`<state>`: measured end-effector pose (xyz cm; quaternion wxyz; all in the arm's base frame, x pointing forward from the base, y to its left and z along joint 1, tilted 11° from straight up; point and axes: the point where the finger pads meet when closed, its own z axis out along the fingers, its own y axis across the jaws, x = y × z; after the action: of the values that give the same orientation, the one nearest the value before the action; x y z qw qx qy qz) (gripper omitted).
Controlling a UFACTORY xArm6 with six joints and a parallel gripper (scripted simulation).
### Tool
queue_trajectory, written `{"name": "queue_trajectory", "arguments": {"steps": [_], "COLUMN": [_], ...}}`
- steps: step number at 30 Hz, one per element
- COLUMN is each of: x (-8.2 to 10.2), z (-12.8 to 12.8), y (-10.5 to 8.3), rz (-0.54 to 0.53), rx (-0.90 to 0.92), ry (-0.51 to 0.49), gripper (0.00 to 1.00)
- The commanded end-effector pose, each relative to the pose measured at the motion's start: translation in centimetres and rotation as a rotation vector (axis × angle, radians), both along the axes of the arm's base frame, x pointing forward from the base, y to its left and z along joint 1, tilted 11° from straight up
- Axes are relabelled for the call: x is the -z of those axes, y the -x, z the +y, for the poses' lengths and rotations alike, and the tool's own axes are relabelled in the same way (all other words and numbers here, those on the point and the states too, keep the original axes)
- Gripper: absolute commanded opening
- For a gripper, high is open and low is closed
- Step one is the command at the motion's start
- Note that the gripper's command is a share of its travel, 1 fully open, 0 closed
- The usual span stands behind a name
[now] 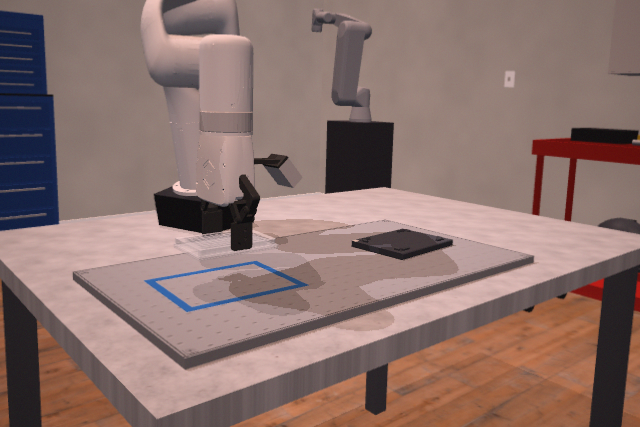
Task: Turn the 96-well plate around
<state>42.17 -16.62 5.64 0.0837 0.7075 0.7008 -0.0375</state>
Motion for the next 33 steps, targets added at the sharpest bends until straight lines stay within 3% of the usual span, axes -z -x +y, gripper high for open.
{"name": "queue_trajectory", "arguments": {"steps": [1, 26, 33], "x": [0.2, 3.9, 3.9], "z": [-0.1, -0.8, -0.8], "y": [-0.2, -0.5, -0.5], "rz": [-0.005, -0.005, -0.005], "rx": [0.0, 0.0, 0.0], "ry": [0.002, 0.002, 0.002], "gripper": [0.0, 0.0, 0.0]}}
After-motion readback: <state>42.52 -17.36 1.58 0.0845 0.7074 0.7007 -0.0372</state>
